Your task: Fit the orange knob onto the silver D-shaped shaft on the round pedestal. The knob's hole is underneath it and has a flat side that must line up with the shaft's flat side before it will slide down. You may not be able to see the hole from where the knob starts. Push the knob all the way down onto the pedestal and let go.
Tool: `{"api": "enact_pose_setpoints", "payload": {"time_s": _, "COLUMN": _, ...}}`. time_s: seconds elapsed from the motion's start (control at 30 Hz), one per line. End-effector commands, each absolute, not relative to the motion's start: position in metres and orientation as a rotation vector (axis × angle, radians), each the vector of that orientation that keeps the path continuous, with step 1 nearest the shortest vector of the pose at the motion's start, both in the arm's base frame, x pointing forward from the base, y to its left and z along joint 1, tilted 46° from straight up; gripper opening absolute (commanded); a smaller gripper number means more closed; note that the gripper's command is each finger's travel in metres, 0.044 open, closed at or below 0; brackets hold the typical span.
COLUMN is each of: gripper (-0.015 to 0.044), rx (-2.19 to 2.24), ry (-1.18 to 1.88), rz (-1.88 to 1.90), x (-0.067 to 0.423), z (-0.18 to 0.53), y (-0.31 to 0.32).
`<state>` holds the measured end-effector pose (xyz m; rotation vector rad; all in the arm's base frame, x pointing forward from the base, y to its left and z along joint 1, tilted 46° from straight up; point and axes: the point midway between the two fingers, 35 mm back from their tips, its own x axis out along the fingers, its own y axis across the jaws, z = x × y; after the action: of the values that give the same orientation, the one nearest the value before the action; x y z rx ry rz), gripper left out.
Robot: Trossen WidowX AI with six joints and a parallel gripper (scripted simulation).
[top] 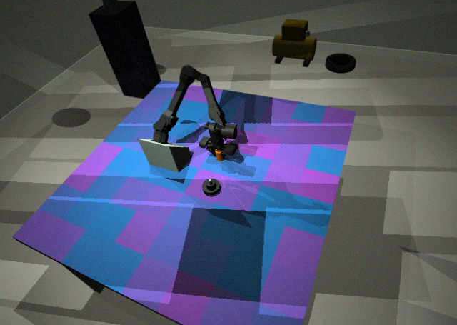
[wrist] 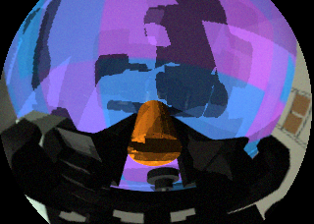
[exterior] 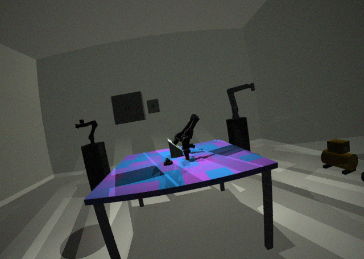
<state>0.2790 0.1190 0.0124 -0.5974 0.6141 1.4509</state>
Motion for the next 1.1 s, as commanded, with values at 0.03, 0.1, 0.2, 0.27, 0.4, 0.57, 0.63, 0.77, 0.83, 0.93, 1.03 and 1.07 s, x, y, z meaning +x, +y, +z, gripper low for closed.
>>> {"api": "enact_pose_setpoints", "payload": {"time_s": 0.03, "gripper": 0.0092, "rx": -0.591, "ry": 0.615, "rz": 1.45, "x": 0.279, "z": 0.012, "y": 0.12}}
{"api": "enact_pose_setpoints", "payload": {"time_s": 0.1, "gripper": 0.0039, "rx": -0.592, "ry": 0.618, "rz": 1.448, "x": 0.28, "z": 0.014, "y": 0.116}}
{"api": "enact_pose_setpoints", "payload": {"time_s": 0.2, "gripper": 0.0, "rx": -0.597, "ry": 0.625, "rz": 1.445, "x": 0.284, "z": 0.024, "y": 0.104}}
{"api": "enact_pose_setpoints", "payload": {"time_s": 0.27, "gripper": 0.0, "rx": -0.6, "ry": 0.628, "rz": 1.444, "x": 0.286, "z": 0.032, "y": 0.094}}
{"api": "enact_pose_setpoints", "payload": {"time_s": 0.4, "gripper": 0.0, "rx": -0.604, "ry": 0.631, "rz": 1.443, "x": 0.287, "z": 0.047, "y": 0.076}}
{"api": "enact_pose_setpoints", "payload": {"time_s": 0.57, "gripper": 0.0, "rx": -0.604, "ry": 0.632, "rz": 1.443, "x": 0.286, "z": 0.069, "y": 0.054}}
{"api": "enact_pose_setpoints", "payload": {"time_s": 0.63, "gripper": 0.0, "rx": -0.603, "ry": 0.631, "rz": 1.444, "x": 0.285, "z": 0.078, "y": 0.045}}
{"api": "enact_pose_setpoints", "payload": {"time_s": 0.77, "gripper": 0.0, "rx": -0.599, "ry": 0.626, "rz": 1.447, "x": 0.28, "z": 0.097, "y": 0.028}}
{"api": "enact_pose_setpoints", "payload": {"time_s": 0.83, "gripper": 0.0, "rx": -0.596, "ry": 0.623, "rz": 1.448, "x": 0.277, "z": 0.106, "y": 0.021}}
{"api": "enact_pose_setpoints", "payload": {"time_s": 0.93, "gripper": 0.0, "rx": -0.595, "ry": 0.621, "rz": 1.449, "x": 0.276, "z": 0.11, "y": 0.019}}
{"api": "enact_pose_setpoints", "payload": {"time_s": 1.03, "gripper": 0.0, "rx": -0.595, "ry": 0.621, "rz": 1.447, "x": 0.276, "z": 0.109, "y": 0.019}}
{"api": "enact_pose_setpoints", "payload": {"time_s": 1.07, "gripper": 0.0, "rx": -0.595, "ry": 0.62, "rz": 1.442, "x": 0.276, "z": 0.109, "y": 0.019}}
